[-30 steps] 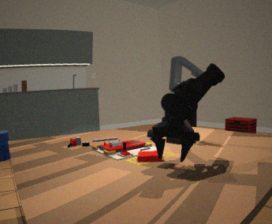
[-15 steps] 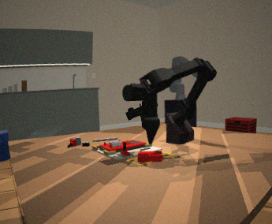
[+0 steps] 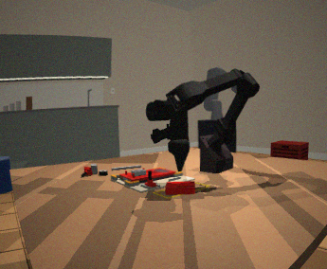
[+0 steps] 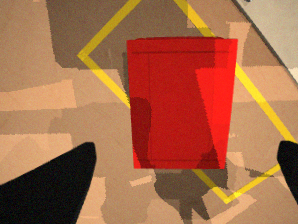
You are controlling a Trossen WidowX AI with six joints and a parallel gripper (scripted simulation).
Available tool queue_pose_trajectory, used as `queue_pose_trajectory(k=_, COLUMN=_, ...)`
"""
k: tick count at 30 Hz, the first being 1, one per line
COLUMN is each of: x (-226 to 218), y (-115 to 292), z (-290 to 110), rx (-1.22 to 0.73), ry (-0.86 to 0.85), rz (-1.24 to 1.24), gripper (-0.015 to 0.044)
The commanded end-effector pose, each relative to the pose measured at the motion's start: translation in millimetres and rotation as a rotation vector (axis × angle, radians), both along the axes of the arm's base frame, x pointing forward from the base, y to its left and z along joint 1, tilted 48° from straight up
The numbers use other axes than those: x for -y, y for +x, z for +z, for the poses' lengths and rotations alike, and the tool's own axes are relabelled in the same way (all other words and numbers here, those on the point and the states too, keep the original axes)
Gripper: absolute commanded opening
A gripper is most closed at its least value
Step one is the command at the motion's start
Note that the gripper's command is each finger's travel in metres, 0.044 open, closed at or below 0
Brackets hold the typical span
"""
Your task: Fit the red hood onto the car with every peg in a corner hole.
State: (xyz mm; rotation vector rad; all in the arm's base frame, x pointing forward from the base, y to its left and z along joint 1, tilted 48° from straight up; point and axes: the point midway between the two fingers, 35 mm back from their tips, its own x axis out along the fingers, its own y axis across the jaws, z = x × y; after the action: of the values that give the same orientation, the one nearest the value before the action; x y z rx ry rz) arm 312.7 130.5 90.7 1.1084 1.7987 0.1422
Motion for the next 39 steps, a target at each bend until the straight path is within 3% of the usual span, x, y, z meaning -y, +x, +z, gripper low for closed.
queue_pose_trajectory(k=1, x=-1.4, y=-0.8, z=-2.2, rx=-0.009, ry=0.002, rz=-0.006, gripper=0.044)
queue_pose_trajectory(k=39, x=-19.5, y=-2.5, z=-18.0, rx=-0.008, ry=0.002, rz=-0.006, gripper=0.044)
